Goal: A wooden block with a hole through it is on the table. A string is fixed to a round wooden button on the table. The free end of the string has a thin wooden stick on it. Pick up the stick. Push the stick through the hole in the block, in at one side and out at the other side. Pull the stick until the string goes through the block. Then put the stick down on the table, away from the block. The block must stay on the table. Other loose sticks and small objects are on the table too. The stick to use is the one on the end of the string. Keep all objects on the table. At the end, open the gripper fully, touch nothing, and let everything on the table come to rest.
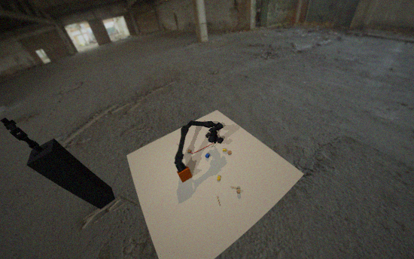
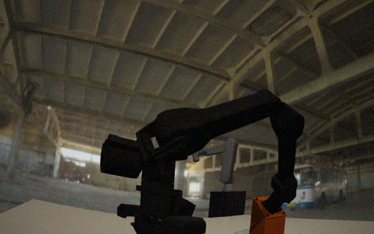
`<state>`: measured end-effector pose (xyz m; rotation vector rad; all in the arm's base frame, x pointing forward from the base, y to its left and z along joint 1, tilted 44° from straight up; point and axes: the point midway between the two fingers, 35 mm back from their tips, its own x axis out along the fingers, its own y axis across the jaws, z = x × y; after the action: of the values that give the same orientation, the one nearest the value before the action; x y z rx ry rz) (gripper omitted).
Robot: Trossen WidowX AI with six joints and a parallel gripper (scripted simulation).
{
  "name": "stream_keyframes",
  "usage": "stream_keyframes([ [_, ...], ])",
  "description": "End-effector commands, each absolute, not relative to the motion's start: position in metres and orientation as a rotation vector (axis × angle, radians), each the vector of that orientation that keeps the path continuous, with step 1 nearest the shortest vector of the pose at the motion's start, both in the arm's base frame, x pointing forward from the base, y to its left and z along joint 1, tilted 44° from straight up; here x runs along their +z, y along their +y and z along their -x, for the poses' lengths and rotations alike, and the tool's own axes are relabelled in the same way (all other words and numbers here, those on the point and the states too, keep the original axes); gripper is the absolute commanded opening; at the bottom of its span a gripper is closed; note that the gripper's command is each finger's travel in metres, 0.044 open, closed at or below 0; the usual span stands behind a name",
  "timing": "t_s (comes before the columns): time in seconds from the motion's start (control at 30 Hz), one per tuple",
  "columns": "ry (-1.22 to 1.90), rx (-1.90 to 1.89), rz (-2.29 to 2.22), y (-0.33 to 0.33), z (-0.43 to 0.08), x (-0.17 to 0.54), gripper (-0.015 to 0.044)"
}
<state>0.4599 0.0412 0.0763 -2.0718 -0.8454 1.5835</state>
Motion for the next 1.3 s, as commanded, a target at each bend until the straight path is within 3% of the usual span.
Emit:
stream_keyframes([
  [0.0, -0.847, 1.583, 2.068, 0.040, -0.458, 0.069, 0.0000],
  [1.27, -0.847, 1.585, 2.066, 0.037, -0.439, 0.041, 0.0000],
])
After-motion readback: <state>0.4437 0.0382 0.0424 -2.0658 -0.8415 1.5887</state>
